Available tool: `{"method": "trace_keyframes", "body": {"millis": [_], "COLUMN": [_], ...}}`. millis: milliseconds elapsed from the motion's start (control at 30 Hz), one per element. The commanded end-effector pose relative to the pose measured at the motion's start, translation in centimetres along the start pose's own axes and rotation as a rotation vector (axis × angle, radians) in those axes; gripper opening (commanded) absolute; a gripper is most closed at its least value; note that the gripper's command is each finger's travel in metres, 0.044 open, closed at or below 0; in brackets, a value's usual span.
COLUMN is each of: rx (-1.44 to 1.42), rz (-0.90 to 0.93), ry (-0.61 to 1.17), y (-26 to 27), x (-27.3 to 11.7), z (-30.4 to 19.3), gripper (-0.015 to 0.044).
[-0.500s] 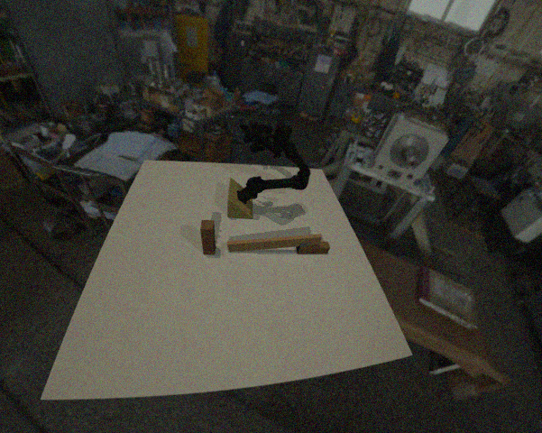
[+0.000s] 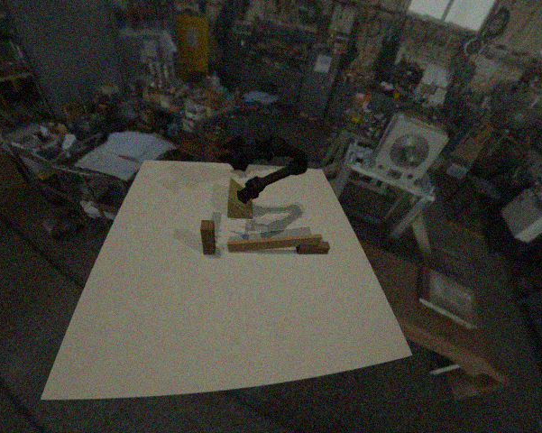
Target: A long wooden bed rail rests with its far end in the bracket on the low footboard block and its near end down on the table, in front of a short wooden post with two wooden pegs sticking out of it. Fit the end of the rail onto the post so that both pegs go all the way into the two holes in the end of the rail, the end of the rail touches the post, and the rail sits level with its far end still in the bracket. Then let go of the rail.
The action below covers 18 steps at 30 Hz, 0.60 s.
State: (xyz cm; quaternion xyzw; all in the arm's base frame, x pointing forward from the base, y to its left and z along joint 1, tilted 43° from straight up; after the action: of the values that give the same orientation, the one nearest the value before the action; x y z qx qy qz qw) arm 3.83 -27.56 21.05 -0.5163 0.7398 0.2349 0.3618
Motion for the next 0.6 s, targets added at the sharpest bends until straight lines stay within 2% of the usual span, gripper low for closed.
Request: {"method": "trace_keyframes", "body": {"millis": [0,233,433,567], "rx": [-0.037,-0.072,-0.088,-0.106], "rz": [-0.108,-0.191,-0.185,-0.139], "ry": [-0.175,-0.49,-0.737,-0.994], "y": [-4.3,-9.7,-12.5,-14.7], "x": [0.9,1.2,0.6,-0.7], "z": [3.0,9.3,14.3,19.4], "gripper": [0.044,0.044,0.044,0.044]}}
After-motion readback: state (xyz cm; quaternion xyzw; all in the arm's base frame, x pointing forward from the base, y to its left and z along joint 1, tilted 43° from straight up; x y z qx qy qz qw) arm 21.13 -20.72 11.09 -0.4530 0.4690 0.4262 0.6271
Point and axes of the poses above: the point midway between the two fingers, 35 mm back from their tips, its own x axis out along the fingers, its own y axis across the jaws, z = x × y, the point moved 3 cm from there along -x, back along the fingers, and after that the axes turned 7 degrees about x, right-handed, at the moved point
